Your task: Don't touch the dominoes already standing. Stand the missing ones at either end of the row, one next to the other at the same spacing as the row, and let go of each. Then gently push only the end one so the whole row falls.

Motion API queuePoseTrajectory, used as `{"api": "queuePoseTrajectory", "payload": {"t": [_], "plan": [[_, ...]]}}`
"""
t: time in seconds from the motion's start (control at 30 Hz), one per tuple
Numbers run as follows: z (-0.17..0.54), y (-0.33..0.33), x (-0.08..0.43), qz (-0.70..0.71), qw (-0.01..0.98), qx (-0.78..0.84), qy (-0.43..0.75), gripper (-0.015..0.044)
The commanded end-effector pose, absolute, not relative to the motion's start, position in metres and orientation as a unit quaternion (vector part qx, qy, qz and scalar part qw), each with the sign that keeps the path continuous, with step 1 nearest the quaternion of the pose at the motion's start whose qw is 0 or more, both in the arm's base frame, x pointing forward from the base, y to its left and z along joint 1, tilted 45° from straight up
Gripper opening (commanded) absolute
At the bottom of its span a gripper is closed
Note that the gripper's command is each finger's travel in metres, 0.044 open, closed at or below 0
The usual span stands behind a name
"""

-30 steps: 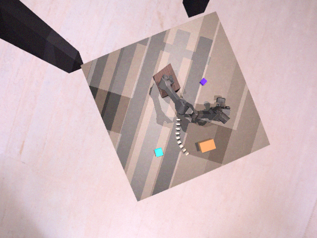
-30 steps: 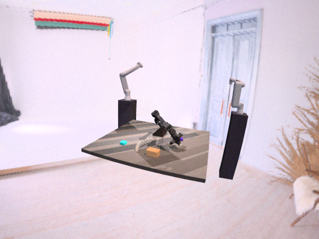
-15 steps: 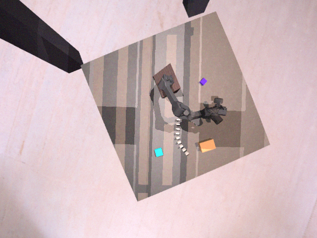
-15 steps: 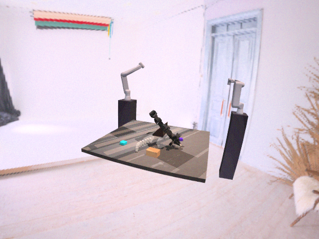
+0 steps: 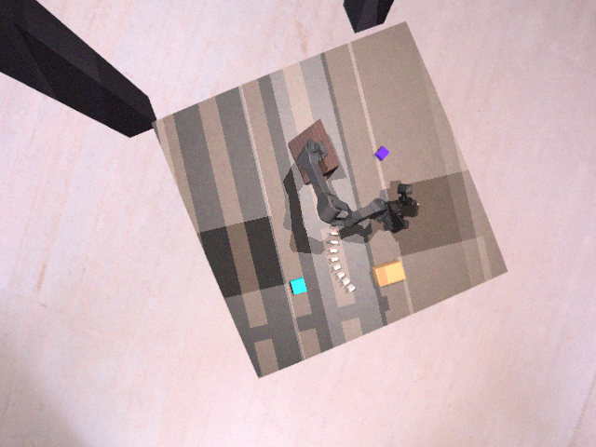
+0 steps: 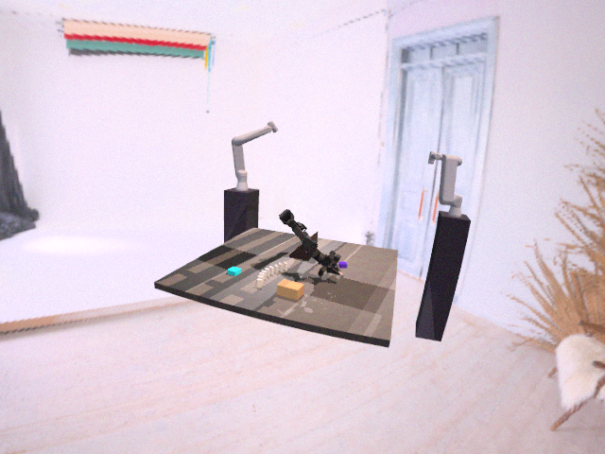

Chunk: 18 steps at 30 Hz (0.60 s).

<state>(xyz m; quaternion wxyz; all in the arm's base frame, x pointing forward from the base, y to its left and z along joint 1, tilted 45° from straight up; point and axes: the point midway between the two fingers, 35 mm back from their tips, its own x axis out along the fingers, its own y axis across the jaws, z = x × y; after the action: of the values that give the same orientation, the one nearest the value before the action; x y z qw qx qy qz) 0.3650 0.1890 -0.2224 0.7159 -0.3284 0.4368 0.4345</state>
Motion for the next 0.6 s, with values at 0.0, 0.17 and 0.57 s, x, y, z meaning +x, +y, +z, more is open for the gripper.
{"api": "queuePoseTrajectory", "payload": {"t": [0.0,0.17,0.57], "plan": [[-0.216,0.186,0.362,0.447,0.725,-0.326,0.41,0.0025],[-0.207,0.183,0.359,0.459,0.739,-0.323,0.373,0.0025],[-0.178,0.174,0.349,0.483,0.765,-0.324,0.279,0.0025]]}}
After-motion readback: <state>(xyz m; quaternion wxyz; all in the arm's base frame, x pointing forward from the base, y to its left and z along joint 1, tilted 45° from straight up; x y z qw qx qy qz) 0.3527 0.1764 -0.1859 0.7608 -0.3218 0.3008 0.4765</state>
